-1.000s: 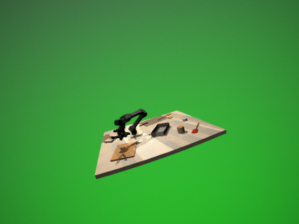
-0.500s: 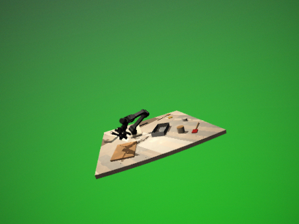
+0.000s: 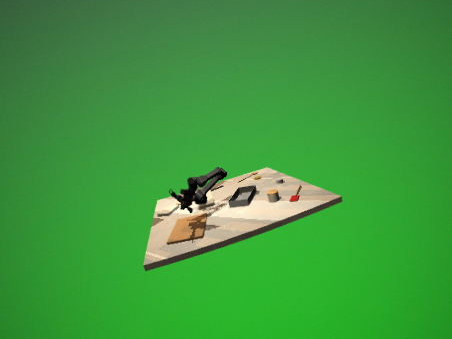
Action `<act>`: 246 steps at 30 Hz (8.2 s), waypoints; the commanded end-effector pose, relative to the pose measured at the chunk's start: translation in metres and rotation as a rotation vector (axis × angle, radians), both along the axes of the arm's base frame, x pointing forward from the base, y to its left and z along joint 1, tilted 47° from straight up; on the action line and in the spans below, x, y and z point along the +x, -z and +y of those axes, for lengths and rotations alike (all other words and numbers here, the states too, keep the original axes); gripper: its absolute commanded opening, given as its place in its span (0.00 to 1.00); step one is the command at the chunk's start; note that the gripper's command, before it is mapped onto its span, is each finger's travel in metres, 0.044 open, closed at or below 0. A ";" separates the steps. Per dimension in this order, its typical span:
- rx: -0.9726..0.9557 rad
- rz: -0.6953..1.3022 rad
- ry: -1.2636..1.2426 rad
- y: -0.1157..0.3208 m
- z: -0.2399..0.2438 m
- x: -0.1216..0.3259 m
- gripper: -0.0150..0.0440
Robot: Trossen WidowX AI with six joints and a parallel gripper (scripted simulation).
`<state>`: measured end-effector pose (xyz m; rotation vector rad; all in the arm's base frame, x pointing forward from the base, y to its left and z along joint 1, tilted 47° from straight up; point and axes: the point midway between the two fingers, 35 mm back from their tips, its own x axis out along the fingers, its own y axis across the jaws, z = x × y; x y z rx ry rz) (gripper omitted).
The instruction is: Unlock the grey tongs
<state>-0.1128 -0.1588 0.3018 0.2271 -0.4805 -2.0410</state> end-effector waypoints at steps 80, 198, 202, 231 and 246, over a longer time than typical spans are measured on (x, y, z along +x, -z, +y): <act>0.269 -0.058 -0.059 0.003 -0.012 -0.011 0.00; 0.728 -0.407 -0.543 0.042 -0.078 0.001 0.04; 0.728 -0.407 -0.543 0.042 -0.078 0.001 0.22; 0.767 -0.353 -0.502 0.036 -0.057 -0.047 1.00; 0.738 -0.493 -0.473 0.059 0.031 -0.130 1.00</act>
